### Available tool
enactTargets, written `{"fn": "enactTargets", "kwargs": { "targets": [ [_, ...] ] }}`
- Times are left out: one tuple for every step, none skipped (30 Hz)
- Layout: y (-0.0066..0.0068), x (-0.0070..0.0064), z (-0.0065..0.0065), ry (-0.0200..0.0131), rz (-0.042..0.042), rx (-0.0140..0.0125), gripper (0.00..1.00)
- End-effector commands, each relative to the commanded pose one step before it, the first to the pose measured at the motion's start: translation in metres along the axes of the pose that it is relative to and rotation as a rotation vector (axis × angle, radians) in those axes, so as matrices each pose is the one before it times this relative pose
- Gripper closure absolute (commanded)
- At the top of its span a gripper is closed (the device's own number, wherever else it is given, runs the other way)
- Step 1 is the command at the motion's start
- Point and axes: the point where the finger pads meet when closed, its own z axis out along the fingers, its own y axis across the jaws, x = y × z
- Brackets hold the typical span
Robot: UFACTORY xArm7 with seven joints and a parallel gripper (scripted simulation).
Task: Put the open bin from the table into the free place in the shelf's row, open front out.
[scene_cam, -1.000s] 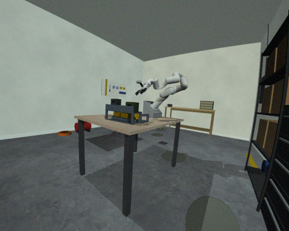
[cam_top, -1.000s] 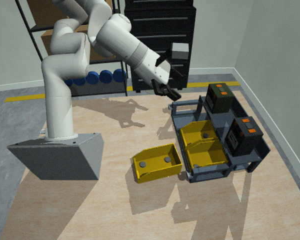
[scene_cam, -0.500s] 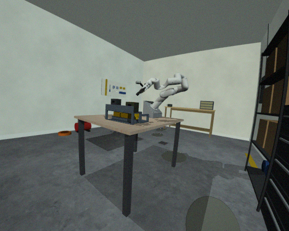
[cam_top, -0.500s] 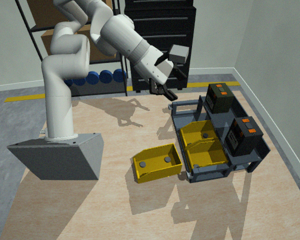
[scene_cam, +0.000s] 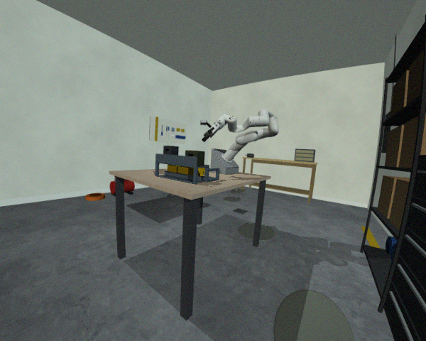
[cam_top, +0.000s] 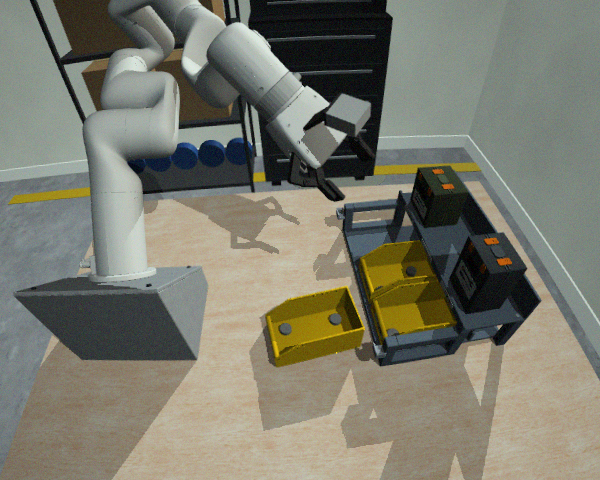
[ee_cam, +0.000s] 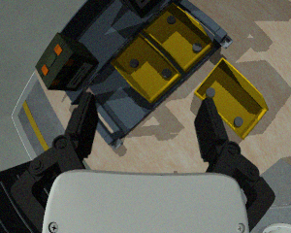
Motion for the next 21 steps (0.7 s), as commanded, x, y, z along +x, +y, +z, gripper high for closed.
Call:
{"fn": "enactTargets", "kwargs": {
  "targets": [
    [-0.00037,0.00121,-0.00078,0.00077,0.00674,-0.00356,0.0],
    [0.0,0.0,0.0,0.0,0.0,0.0,0.0],
    [0.00051,-0.00004,-0.00041,0.00126,0.04494,-0.01927,0.0],
    [0.00055,-0.00011,-0.0004,0.00037,0.04727,-0.02167,0.0],
    [0.00057,-0.00009,-0.00038,0.00037,0.04727,-0.02167,0.0],
    [0.00058,-0.00006,-0.00037,0.00037,0.04727,-0.02167,0.0],
    [0.00059,-0.00003,-0.00036,0.00037,0.04727,-0.02167,0.0],
    [0.0,0.0,0.0,0.0,0.0,0.0,0.0],
    [0.0,0.0,0.0,0.0,0.0,0.0,0.0],
    [0.0,0.0,0.0,0.0,0.0,0.0,0.0],
    [0.0,0.0,0.0,0.0,0.0,0.0,0.0],
    [0.0,0.0,0.0,0.0,0.0,0.0,0.0],
    [0.0,0.0,0.0,0.0,0.0,0.0,0.0],
    [0.0,0.0,0.0,0.0,0.0,0.0,0.0],
    [0.0,0.0,0.0,0.0,0.0,0.0,0.0],
    [0.0,0.0,0.0,0.0,0.0,0.0,0.0],
    [0.0,0.0,0.0,0.0,0.0,0.0,0.0],
    [0.0,0.0,0.0,0.0,0.0,0.0,0.0],
    [0.0,0.0,0.0,0.0,0.0,0.0,0.0],
    [0.00029,0.00009,-0.00019,0.00105,0.04493,-0.01905,0.0],
    [0.00029,0.00001,-0.00017,0.00039,0.04725,-0.0217,0.0]
  ]
}}
